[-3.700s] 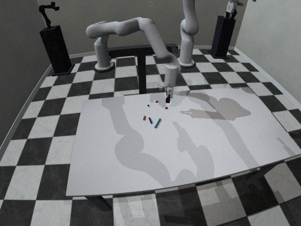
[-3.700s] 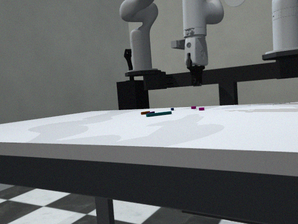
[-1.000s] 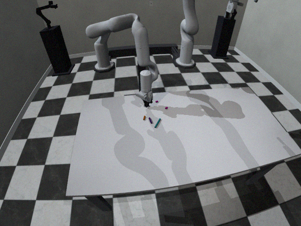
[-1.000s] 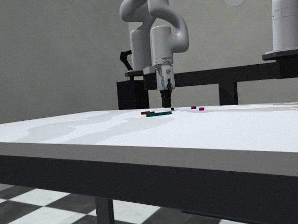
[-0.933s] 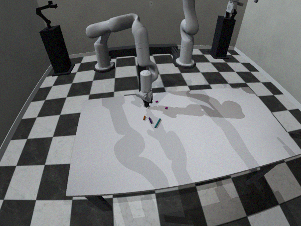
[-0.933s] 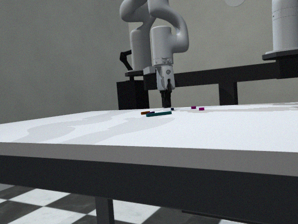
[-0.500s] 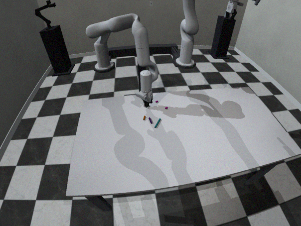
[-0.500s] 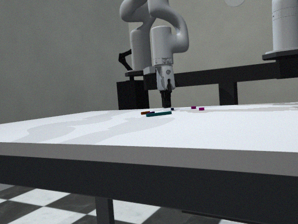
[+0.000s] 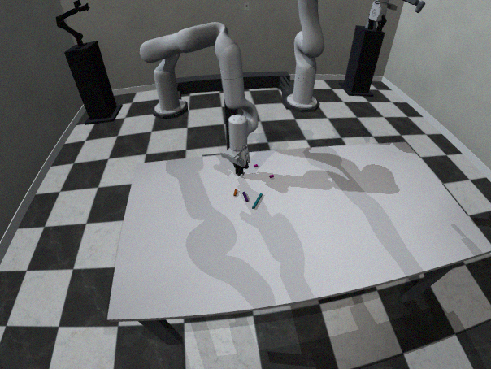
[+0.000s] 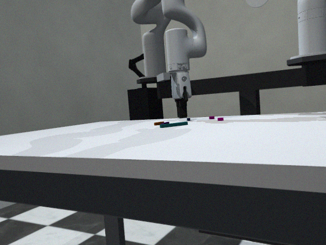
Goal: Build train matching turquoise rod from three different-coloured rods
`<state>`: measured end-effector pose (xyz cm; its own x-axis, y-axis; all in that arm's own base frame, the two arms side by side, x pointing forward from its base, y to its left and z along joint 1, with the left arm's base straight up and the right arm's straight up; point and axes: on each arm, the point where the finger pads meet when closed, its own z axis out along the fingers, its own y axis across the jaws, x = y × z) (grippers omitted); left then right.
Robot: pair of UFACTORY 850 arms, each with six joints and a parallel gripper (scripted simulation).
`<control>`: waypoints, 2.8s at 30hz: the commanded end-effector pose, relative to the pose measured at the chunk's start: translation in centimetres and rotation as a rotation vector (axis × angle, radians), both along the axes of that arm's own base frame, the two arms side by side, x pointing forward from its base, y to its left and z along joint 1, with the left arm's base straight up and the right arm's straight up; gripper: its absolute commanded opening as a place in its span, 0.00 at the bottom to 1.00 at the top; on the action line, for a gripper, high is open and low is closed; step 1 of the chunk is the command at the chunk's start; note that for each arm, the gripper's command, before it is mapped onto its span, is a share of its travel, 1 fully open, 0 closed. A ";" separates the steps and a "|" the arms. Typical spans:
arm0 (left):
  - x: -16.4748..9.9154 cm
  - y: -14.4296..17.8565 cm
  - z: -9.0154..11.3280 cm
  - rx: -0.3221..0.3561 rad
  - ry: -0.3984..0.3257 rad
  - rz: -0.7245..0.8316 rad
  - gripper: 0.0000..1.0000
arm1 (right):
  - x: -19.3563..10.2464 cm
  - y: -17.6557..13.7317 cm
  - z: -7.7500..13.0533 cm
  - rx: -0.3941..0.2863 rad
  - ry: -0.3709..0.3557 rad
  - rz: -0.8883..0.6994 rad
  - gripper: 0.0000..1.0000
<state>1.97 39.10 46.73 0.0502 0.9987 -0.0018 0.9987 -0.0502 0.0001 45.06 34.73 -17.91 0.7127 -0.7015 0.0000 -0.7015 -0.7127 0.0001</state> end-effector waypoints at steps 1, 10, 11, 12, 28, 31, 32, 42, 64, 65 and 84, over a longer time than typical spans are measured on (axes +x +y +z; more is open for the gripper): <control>0.0 0.0 0.1 0.002 0.000 0.000 1.00 | 0.1 0.1 0.1 0.001 -0.002 0.000 0.06; 0.0 0.0 0.1 0.002 0.000 0.000 1.00 | 0.1 0.1 0.0 0.001 -0.002 0.000 0.06; 0.0 0.0 0.1 0.002 0.000 0.000 1.00 | 0.1 0.1 0.0 0.001 -0.002 0.000 0.06; 0.0 0.0 0.1 0.002 0.000 0.000 1.00 | 0.1 0.1 0.0 0.001 -0.002 0.000 0.06; 0.0 0.0 0.1 0.002 0.000 0.000 1.00 | 0.1 0.1 -1.0 0.001 -0.002 0.000 0.06; 0.0 0.0 0.1 0.002 0.000 0.000 1.00 | 0.1 0.1 -1.0 0.001 -0.002 0.000 0.06; 0.0 0.0 0.1 0.002 0.000 0.000 1.00 | 0.1 0.1 -1.0 0.001 -0.002 0.000 0.06; 0.0 0.0 0.1 0.002 0.000 0.000 1.00 | 0.1 0.1 -1.0 0.001 -0.002 0.000 0.06; 0.0 0.0 0.1 0.002 0.000 0.000 1.00 | 0.1 0.1 -1.0 0.001 -0.002 0.000 0.06; 0.0 0.0 0.1 0.002 0.000 0.000 1.00 | 0.1 0.1 -1.0 0.001 -0.002 0.000 0.06; 0.0 0.0 0.1 0.002 0.000 0.000 1.00 | -0.1 0.2 -1.0 0.001 -0.002 0.000 0.06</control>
